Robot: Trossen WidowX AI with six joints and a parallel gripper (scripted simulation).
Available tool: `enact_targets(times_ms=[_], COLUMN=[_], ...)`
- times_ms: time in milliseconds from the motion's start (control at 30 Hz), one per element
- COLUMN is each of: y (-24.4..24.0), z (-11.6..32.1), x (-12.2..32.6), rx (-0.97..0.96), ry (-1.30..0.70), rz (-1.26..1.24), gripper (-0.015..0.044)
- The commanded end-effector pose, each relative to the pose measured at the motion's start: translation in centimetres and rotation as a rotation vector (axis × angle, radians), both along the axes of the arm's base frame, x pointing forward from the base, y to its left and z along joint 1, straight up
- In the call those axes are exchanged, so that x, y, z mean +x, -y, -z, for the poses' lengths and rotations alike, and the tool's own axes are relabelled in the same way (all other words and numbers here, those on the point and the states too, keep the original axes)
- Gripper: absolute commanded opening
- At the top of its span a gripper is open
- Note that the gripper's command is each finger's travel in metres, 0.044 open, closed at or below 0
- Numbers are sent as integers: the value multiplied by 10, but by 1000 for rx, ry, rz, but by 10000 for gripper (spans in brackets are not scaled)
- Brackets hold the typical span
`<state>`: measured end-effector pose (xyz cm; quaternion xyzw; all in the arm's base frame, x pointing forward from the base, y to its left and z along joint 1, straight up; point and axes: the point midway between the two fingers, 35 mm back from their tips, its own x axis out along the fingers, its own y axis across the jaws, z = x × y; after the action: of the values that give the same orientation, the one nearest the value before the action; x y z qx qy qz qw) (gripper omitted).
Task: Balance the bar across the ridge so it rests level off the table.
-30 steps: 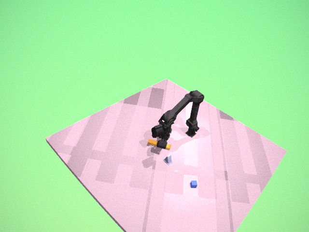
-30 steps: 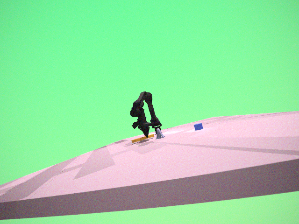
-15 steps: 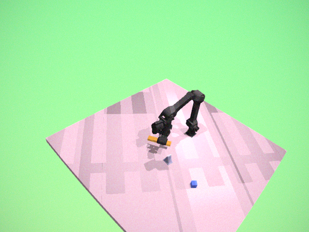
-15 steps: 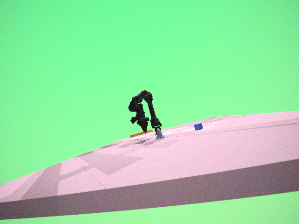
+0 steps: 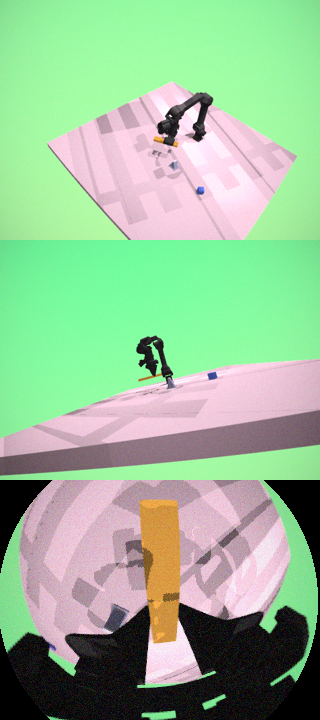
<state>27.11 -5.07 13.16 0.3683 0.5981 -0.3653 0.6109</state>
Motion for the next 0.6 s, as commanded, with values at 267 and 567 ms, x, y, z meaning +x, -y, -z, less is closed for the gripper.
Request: enact_targets(times_ms=[267, 567], y=[-3, -28], z=[-25, -27], x=[-3, 14], rx=[2, 7], ry=[4, 6], rz=[15, 151], gripper=[0, 0])
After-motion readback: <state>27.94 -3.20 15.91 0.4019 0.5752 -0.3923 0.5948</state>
